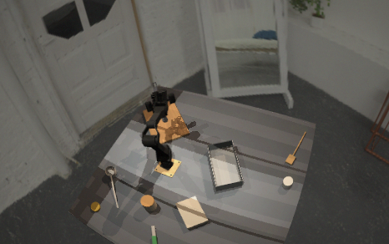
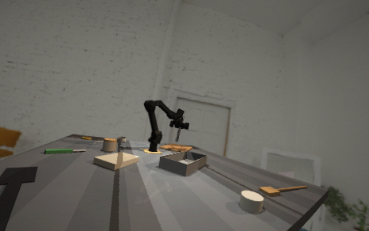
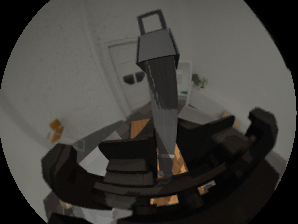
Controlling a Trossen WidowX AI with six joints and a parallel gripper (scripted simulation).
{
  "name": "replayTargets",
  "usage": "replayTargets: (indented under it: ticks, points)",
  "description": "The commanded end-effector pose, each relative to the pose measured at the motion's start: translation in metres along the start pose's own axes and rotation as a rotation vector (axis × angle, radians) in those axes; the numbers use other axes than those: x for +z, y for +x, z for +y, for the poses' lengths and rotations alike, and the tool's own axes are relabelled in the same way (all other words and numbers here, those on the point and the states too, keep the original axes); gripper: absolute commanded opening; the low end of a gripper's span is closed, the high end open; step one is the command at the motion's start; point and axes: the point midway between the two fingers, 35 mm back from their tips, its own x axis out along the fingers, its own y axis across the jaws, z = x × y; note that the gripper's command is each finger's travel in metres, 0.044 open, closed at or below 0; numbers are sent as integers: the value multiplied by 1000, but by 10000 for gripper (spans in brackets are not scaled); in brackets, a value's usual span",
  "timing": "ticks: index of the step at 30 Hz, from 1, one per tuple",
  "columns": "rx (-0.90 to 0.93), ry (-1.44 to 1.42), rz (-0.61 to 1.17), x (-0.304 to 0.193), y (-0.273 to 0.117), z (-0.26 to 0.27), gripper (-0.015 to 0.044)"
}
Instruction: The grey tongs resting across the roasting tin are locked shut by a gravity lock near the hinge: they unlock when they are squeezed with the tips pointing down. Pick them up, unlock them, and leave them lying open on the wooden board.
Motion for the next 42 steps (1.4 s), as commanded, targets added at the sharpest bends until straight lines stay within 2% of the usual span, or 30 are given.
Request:
replayTargets:
  ticks: [1, 33, 42]
  points:
    - [4, -3, -27, 3, -4, 2, -150]
    - [4, -3, -27, 3, -4, 2, -150]
    - [0, 18, 55, 5, 6, -2, -150]
